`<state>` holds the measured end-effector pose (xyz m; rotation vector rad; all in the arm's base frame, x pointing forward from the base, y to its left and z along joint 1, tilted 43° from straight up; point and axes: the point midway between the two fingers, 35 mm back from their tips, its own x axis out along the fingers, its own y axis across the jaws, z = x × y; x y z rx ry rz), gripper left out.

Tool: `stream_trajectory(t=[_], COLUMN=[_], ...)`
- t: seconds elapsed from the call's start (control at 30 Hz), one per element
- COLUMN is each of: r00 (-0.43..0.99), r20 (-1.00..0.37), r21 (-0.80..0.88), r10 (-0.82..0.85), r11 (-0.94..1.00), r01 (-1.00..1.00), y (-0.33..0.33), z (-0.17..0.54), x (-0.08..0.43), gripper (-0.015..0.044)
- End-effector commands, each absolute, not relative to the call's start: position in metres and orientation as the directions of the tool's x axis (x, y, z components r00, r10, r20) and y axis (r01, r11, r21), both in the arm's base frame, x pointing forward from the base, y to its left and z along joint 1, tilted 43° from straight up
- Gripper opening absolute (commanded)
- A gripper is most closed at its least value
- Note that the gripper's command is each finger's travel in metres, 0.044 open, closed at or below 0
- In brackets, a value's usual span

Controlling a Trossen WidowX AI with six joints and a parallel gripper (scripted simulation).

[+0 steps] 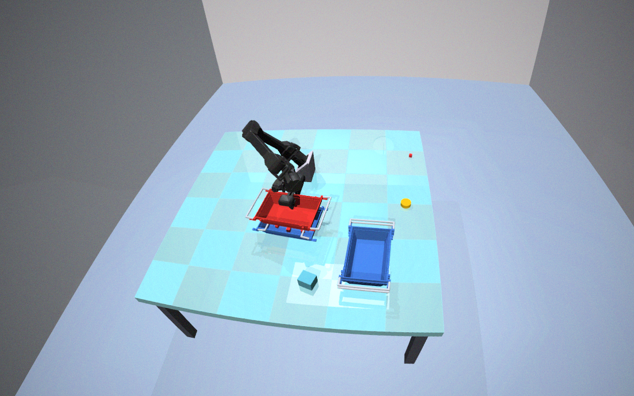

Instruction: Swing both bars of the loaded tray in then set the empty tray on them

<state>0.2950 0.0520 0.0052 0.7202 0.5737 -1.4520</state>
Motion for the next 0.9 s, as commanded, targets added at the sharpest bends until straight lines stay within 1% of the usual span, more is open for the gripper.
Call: stream_trajectory(t=[0.0,0.33,0.87], r00=[0.05,0.053,0.049], r20=[-0.737,-0.737,-0.74], r21=[0.085,0.09,0.083], r10=[-0.675,-0.674,-0.671], r11=[-0.019,-0.02,-0.019], r01=[0.996,0.996,0.996], y=[0.052,0.059,0.121], z=[0.005,0.011,0.079], x=[0.294,0.296,0.291], gripper=[0.044,0.044,0.044])
